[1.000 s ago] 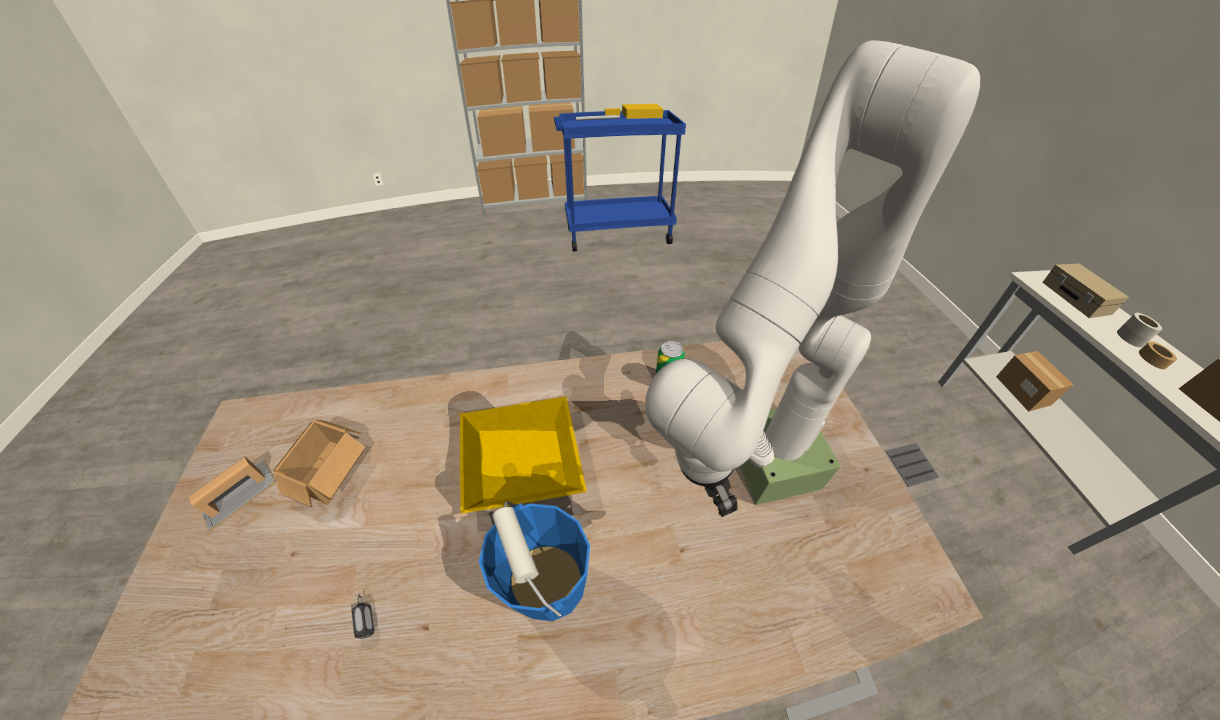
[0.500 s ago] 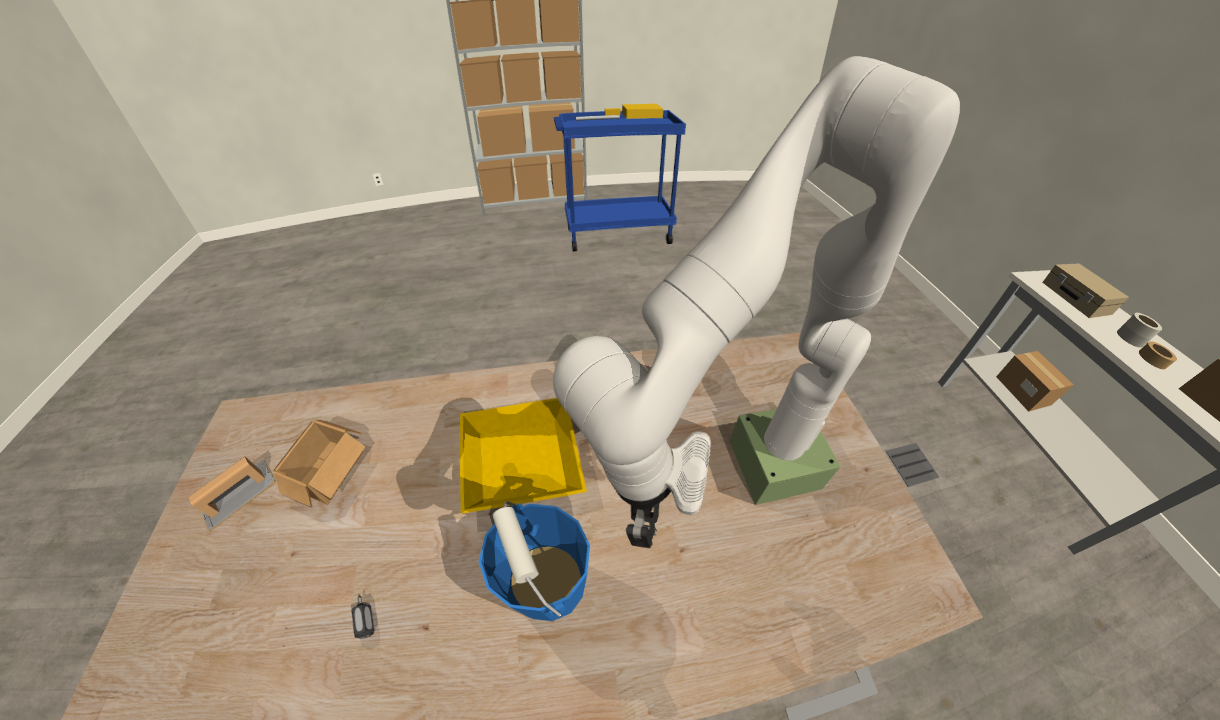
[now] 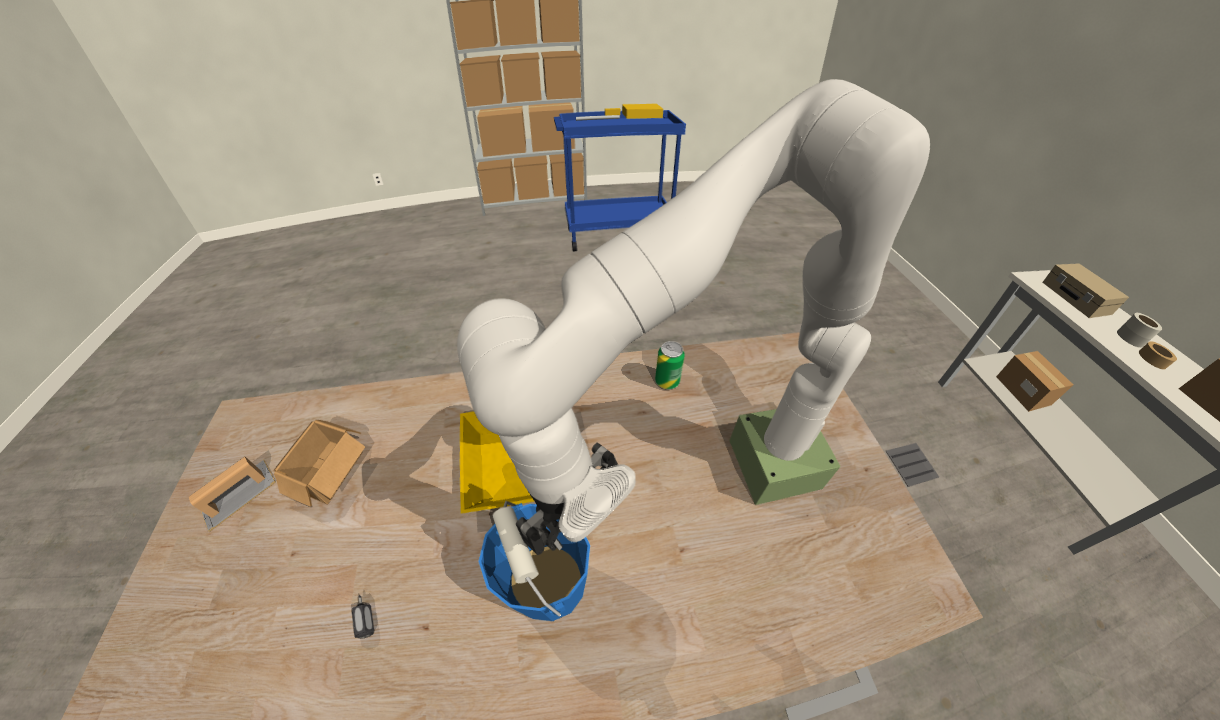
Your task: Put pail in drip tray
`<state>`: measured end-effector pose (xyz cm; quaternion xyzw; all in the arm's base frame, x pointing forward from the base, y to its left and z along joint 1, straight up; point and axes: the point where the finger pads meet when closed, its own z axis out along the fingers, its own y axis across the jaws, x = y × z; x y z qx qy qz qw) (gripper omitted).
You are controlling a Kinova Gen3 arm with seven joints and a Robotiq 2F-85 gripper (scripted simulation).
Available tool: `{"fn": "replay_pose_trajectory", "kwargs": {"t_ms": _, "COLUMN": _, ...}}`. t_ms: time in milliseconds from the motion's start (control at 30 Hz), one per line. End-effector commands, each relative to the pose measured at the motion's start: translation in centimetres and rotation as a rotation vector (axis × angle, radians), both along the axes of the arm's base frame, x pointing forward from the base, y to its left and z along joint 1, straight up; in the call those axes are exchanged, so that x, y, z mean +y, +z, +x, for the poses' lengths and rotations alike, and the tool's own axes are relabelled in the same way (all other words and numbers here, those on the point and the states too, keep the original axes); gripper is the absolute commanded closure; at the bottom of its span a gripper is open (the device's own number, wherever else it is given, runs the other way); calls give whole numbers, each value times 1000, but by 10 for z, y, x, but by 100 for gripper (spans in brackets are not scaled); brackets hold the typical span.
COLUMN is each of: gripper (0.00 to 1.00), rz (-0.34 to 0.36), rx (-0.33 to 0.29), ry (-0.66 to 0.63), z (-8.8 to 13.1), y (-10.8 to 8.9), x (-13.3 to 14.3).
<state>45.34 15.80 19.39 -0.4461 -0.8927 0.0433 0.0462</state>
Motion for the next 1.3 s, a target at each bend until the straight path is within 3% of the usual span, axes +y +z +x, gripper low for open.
{"fn": "replay_pose_trajectory", "kwargs": {"t_ms": 0, "gripper": 0, "rz": -6, "rx": -33, "ry": -119, "z": 35, "y": 5, "x": 1}}
{"fn": "replay_pose_trajectory", "kwargs": {"t_ms": 233, "gripper": 0, "rz": 6, "rx": -90, "ry": -289, "z": 73, "y": 19, "x": 2}}
{"fn": "replay_pose_trajectory", "kwargs": {"t_ms": 433, "gripper": 0, "rz": 13, "rx": -116, "ry": -367, "z": 91, "y": 26, "x": 2}}
{"fn": "replay_pose_trajectory", "kwargs": {"t_ms": 1267, "gripper": 0, "rz": 14, "rx": -121, "ry": -380, "z": 94, "y": 28, "x": 2}}
